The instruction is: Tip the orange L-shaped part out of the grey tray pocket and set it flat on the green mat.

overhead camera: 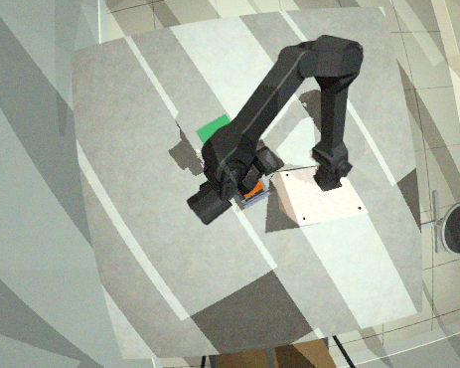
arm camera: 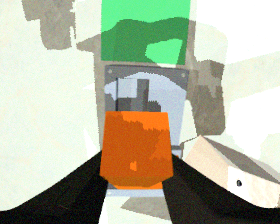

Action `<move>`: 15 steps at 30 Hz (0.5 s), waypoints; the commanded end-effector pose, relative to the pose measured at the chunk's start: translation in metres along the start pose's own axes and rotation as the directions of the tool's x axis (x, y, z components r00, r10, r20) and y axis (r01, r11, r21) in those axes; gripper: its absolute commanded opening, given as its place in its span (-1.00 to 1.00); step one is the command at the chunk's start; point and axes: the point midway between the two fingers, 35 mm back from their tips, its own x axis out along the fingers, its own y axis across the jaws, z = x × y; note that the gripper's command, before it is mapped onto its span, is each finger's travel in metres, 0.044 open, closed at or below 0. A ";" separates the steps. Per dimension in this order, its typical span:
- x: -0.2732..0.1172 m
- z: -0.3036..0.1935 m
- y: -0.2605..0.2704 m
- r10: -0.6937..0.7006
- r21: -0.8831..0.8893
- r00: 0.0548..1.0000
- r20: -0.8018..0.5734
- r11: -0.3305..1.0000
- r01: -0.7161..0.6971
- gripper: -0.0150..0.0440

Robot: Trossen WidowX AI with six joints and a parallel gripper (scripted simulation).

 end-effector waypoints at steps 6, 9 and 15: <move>0.000 0.048 -0.004 0.004 0.007 1.000 0.007 1.000 -0.004 -0.49; 0.000 0.065 -0.006 0.004 0.007 1.000 0.008 1.000 -0.004 -0.49; -0.001 0.097 -0.009 0.004 0.008 1.000 0.009 1.000 -0.004 -0.49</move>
